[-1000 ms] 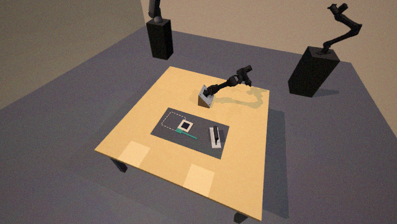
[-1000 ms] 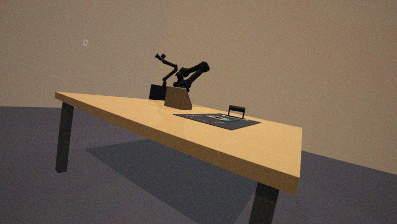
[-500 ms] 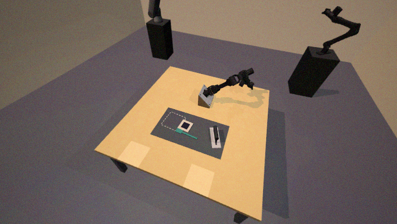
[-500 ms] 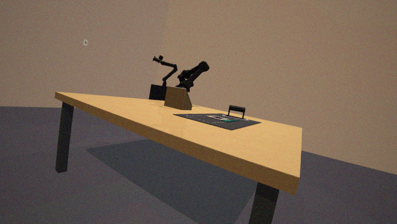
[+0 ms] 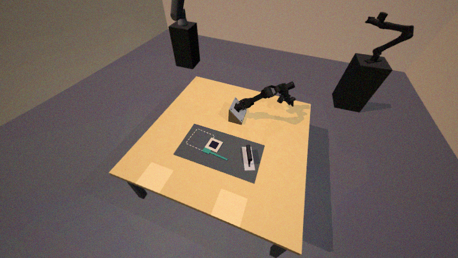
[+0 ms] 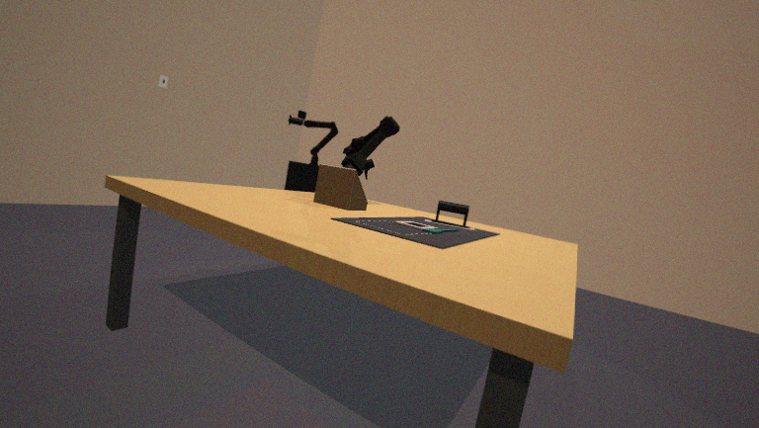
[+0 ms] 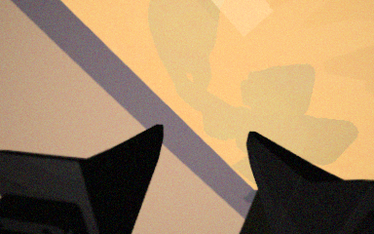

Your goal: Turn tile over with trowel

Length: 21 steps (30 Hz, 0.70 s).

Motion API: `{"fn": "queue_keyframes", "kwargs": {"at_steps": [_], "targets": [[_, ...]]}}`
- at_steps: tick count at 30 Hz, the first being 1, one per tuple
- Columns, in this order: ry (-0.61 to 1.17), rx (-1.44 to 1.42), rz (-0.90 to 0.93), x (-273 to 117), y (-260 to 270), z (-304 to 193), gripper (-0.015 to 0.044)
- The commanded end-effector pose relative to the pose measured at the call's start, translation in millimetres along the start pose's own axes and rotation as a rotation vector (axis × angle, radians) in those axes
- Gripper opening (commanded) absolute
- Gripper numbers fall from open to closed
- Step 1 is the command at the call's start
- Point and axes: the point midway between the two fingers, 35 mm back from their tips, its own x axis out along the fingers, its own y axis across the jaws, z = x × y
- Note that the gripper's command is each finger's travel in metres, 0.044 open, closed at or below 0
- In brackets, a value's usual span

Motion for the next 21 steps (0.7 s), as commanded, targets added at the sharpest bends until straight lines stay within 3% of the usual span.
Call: {"fn": "queue_keyframes", "kwargs": {"at_steps": [1,21], "targets": [[-0.018,-0.059,0.007,11,6,4,0.027],[-0.134,-0.386,0.037,63,51,35,0.027]]}}
